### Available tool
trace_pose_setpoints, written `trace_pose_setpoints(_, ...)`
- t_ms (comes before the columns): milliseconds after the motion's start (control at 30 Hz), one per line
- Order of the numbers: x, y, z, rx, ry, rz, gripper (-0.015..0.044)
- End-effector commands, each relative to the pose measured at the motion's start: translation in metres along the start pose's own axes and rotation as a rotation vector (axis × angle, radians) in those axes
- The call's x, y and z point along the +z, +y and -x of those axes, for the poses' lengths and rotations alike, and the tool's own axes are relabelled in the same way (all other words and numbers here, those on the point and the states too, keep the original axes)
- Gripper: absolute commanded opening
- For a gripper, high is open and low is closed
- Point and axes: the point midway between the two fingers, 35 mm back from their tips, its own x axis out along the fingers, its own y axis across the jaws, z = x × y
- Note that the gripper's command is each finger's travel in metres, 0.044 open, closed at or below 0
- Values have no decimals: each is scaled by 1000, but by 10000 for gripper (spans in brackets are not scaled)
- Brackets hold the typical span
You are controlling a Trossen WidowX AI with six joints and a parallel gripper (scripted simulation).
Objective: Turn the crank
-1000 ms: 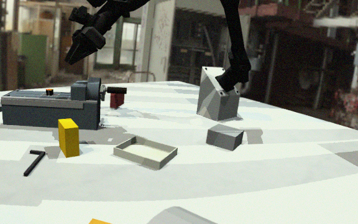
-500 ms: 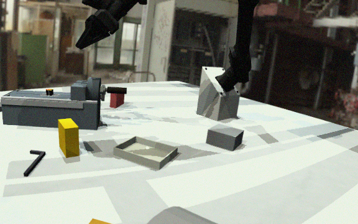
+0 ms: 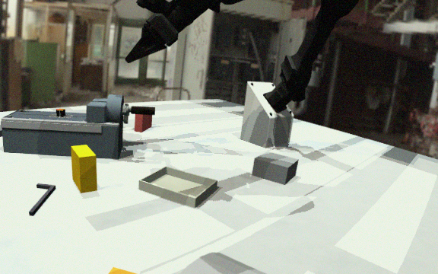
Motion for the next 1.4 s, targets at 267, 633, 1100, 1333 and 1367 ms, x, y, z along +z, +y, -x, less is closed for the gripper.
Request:
trace_pose_setpoints(267, -29, 1, 0, -39, -22, -52, 440)
trace_pose_setpoints(633, -62, 2, -31, -38, -23, -55, 440)
trace_pose_setpoints(1100, -75, 3, -47, -38, -22, -55, 440)
trace_pose_setpoints(1333, -83, 3, -55, -38, -22, -55, 440)
trace_pose_setpoints(1367, -84, 3, -56, -38, -22, -55, 440)
